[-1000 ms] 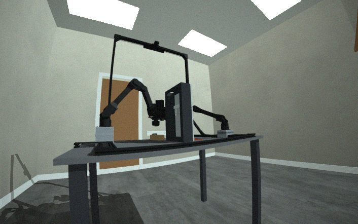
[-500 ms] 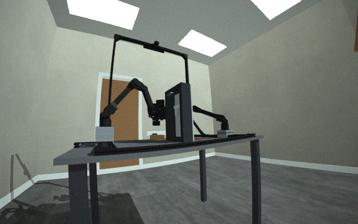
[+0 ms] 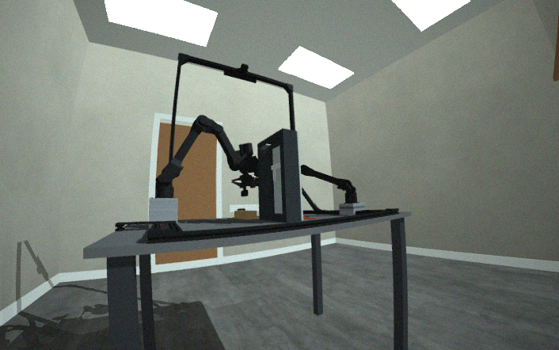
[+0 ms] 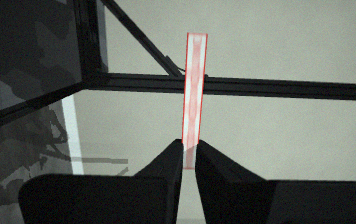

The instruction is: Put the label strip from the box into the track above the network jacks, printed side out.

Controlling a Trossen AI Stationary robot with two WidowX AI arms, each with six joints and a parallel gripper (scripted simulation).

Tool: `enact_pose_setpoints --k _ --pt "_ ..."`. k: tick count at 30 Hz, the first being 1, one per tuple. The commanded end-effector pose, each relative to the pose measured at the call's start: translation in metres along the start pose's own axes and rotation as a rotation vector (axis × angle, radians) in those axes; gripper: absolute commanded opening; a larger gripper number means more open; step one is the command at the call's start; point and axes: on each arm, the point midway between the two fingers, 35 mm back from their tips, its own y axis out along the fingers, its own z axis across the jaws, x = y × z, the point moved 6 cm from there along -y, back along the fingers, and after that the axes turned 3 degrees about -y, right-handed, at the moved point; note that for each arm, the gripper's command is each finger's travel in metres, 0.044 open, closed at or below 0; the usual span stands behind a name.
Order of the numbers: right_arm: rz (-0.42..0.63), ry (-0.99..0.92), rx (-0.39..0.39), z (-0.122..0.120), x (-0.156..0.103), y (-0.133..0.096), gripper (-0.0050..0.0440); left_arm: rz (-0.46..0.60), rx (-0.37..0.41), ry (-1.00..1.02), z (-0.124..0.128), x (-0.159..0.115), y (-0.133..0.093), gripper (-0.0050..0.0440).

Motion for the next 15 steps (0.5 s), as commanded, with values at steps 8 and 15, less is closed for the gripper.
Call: enact_pose_setpoints --k 8,15 --pt "-0.038 -0.222 -0.026 0.053 0.008 0.001 0.044 -0.003 -0.019 -0.027 -0.016 -0.001 0.0 -0.005" --pt "-0.056 -0.31 -0.038 0.072 0.006 0.0 0.044 -0.003 -0.019 -0.027 -0.016 -0.001 0.0 -0.005"
